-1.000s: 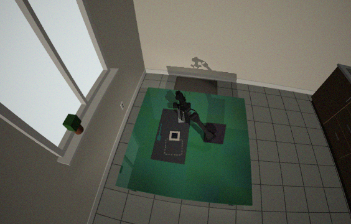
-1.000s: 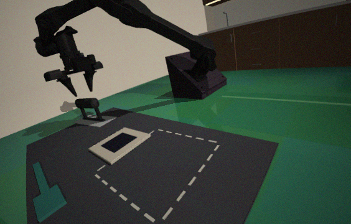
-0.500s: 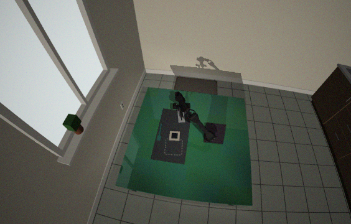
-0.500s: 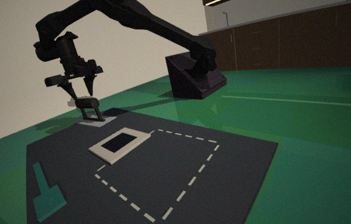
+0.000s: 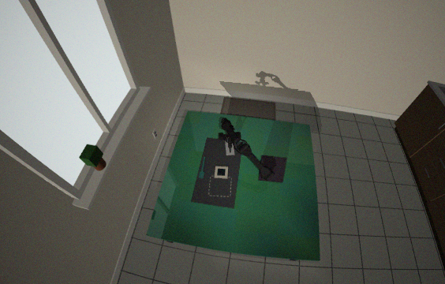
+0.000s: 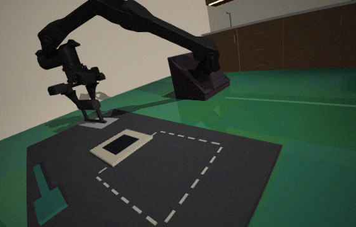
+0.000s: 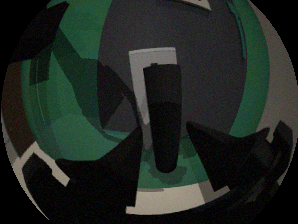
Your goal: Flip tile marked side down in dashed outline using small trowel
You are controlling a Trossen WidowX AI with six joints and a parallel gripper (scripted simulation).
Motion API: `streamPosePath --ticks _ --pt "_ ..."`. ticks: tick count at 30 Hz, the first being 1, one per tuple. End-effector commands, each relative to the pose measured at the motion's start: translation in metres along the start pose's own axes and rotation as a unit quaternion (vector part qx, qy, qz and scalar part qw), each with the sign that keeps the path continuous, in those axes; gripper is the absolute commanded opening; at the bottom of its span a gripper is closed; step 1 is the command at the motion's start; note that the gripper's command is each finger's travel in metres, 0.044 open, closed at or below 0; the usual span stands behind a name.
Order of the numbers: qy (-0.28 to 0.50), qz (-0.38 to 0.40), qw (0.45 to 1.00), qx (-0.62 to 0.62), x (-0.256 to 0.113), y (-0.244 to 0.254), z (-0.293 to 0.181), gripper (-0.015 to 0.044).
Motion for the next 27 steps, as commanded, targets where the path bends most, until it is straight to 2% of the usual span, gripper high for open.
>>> streamPosePath --ticks 1,3,4,27 --pt "-0.004 0.001 1.000 -0.002 0.0036 0.0004 0.0007 0.0191" --pt "-0.004 0.001 1.000 -0.002 0.0036 0.0004 0.0007 0.0139" --pt "-0.004 0.001 1.000 -0.002 0.0036 0.0004 0.0007 0.0132" --pt "-0.004 0.001 1.000 0.008 0.0036 0.0004 0.0007 0.0130"
Point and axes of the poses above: the point midway between the two fingers, 35 mm back from their tips, its own x axis out along the fingers, its own y axis across the jaws, z = x × y, the point moved 5 cm from there along -x, back along the fingers, and after that the axes turned 11 degrees about x, right-handed, at the moved point
